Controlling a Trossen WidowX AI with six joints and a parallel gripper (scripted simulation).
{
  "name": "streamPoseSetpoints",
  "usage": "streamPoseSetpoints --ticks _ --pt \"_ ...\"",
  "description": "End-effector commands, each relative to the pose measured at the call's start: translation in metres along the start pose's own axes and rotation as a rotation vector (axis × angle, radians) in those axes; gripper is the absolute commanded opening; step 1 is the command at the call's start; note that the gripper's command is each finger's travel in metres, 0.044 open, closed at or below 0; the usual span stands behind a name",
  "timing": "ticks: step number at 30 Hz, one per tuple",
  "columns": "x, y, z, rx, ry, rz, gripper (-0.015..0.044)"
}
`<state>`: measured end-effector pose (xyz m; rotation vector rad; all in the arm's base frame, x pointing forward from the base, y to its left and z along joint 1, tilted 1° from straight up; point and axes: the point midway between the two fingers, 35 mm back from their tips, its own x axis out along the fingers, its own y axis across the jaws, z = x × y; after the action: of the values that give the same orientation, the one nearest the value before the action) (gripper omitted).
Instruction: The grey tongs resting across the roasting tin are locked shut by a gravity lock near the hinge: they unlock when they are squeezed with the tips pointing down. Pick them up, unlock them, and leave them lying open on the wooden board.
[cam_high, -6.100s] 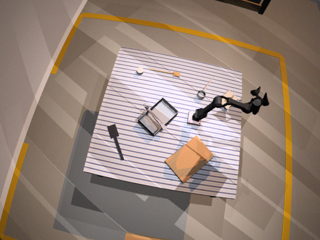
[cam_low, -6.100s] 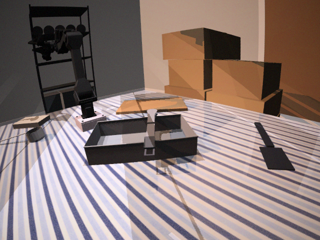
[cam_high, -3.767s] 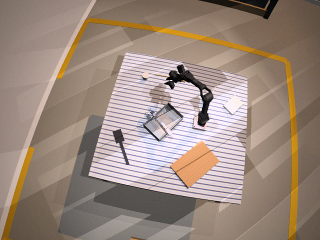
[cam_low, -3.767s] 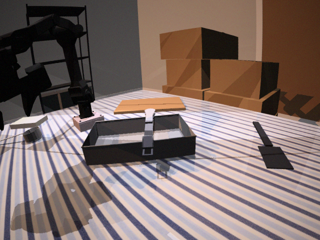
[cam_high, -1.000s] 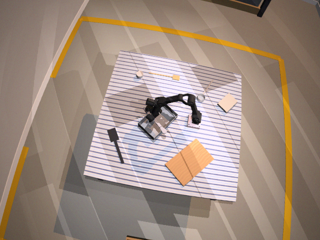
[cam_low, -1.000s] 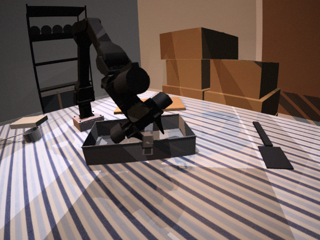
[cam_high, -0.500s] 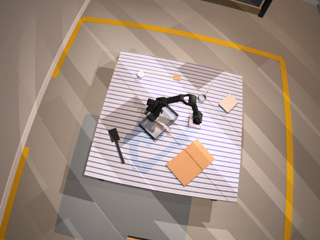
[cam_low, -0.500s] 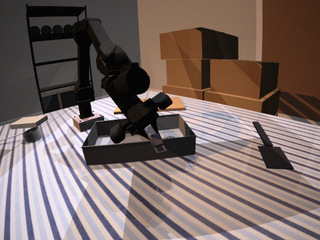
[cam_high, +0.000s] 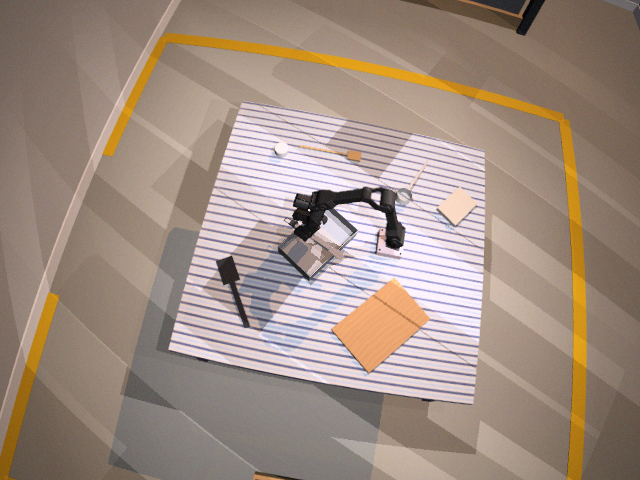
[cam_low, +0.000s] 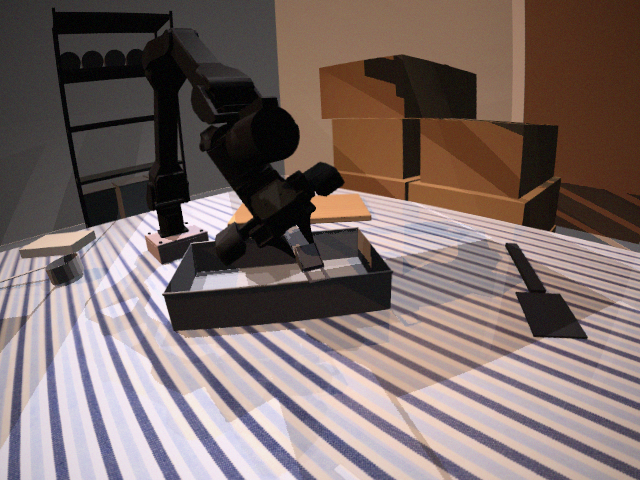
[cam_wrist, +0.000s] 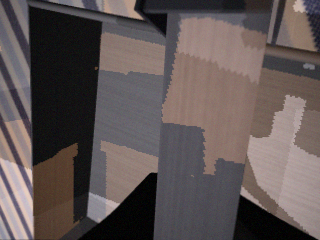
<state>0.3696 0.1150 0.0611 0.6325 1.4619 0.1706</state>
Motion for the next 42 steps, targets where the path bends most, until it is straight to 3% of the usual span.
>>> streamPoseSetpoints --ticks 1,14,35,42 --pt "-0.0379 0.0228 0.0019 -0.013 -0.028 0.015 -0.015" --pt "-0.037 0.0226 0.0019 0.002 -0.026 -0.008 -0.015" --pt "-0.0356 0.0194 -0.0006 0.245 -0.09 -0.481 -0.015" --pt "-0.0361 0.0194 -0.0007 0.251 -0.096 -0.495 -0.015"
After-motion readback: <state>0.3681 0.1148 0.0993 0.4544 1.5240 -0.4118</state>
